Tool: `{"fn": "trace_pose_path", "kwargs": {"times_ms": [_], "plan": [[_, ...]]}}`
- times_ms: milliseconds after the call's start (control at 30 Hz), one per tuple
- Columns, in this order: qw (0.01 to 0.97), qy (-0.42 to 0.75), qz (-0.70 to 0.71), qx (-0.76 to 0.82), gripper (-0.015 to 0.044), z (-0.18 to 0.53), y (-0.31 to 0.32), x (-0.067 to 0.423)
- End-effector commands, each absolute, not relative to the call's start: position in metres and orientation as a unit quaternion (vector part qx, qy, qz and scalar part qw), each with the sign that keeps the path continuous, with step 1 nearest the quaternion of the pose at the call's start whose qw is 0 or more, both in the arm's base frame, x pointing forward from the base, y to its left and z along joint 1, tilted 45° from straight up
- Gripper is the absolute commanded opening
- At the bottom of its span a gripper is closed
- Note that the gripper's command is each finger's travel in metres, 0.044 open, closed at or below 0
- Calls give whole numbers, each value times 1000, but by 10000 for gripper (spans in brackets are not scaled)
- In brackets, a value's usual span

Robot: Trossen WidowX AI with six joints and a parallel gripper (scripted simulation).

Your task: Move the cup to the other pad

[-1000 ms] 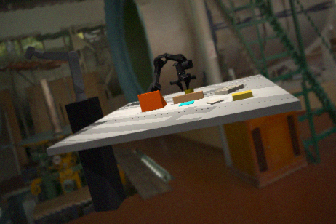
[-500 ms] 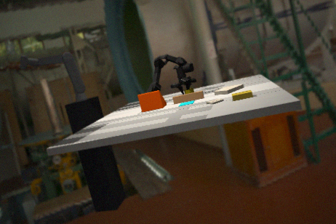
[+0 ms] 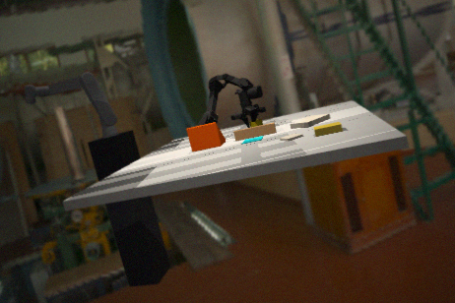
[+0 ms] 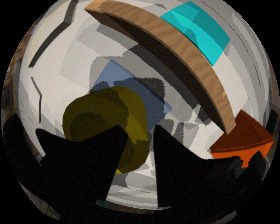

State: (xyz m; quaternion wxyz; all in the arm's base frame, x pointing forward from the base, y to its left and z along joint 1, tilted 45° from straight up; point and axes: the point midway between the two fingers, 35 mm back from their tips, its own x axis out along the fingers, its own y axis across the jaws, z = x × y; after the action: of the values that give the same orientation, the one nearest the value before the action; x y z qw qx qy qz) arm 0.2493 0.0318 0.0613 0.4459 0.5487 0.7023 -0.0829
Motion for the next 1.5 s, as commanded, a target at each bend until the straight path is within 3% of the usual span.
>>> {"fn": "trace_pose_path", "kwargs": {"times_ms": [0,433,1467], "plan": [[446,702,-83,548,93,61,32,249],[446,702,-83,548,0,61,32,249],[444,703,-85,549,0,116,-21,255]]}}
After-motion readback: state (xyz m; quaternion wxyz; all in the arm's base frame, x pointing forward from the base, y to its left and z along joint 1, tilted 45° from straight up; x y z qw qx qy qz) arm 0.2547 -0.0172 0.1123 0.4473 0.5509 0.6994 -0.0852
